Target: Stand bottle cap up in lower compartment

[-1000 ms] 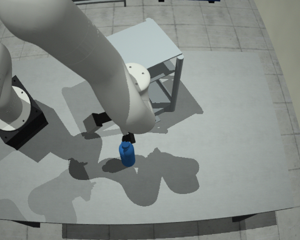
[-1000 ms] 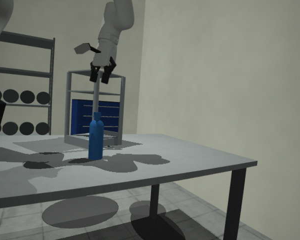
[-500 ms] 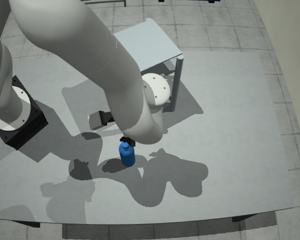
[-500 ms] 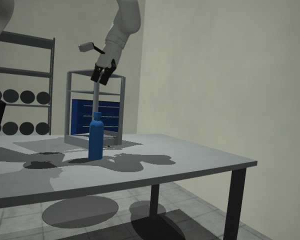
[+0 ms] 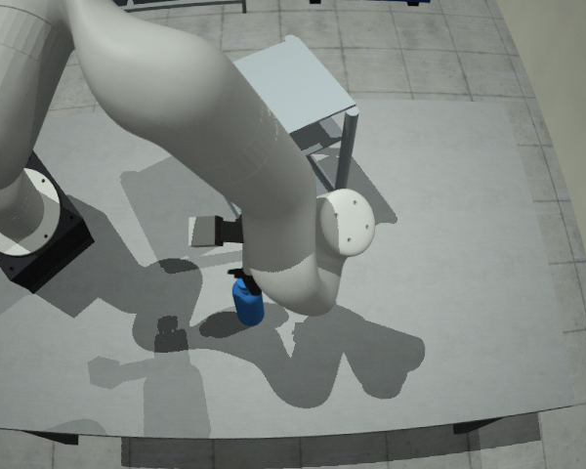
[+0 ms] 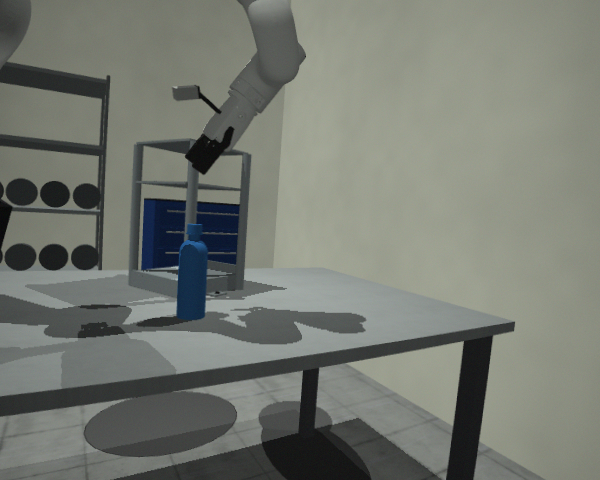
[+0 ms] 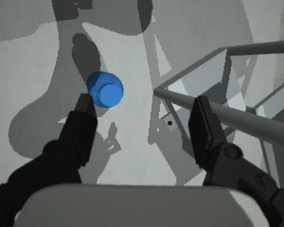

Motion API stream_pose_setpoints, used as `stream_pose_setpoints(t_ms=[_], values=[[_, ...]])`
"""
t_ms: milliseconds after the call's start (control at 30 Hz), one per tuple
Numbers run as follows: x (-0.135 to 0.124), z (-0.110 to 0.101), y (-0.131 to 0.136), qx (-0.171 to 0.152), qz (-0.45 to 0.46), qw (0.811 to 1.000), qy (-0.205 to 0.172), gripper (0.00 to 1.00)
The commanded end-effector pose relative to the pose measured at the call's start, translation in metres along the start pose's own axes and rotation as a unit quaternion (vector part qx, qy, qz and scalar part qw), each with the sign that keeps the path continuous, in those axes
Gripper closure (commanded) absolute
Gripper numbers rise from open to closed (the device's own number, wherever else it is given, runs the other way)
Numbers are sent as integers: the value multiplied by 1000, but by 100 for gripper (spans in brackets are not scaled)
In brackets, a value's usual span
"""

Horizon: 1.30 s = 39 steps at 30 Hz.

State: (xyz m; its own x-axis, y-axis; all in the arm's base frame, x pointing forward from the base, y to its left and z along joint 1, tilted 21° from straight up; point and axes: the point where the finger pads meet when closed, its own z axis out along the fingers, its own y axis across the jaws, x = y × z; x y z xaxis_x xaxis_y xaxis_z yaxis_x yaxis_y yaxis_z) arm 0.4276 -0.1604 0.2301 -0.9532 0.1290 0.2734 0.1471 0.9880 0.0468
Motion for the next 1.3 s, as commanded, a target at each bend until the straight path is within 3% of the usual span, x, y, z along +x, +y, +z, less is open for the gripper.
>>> stream_pose_setpoints(t_ms=[0, 267, 633, 700, 1200, 1267], values=[[-1, 1, -1, -41, 40, 997, 43, 16], [-1, 2, -2, -88, 89, 988, 91, 16], [-3, 5, -3, -174, 176, 953, 177, 16], [-3, 5, -3, -174, 176, 953, 177, 16], [-5, 9, -4, -279, 281, 874, 282, 16], [-5, 9, -4, -279, 281, 874, 282, 16]])
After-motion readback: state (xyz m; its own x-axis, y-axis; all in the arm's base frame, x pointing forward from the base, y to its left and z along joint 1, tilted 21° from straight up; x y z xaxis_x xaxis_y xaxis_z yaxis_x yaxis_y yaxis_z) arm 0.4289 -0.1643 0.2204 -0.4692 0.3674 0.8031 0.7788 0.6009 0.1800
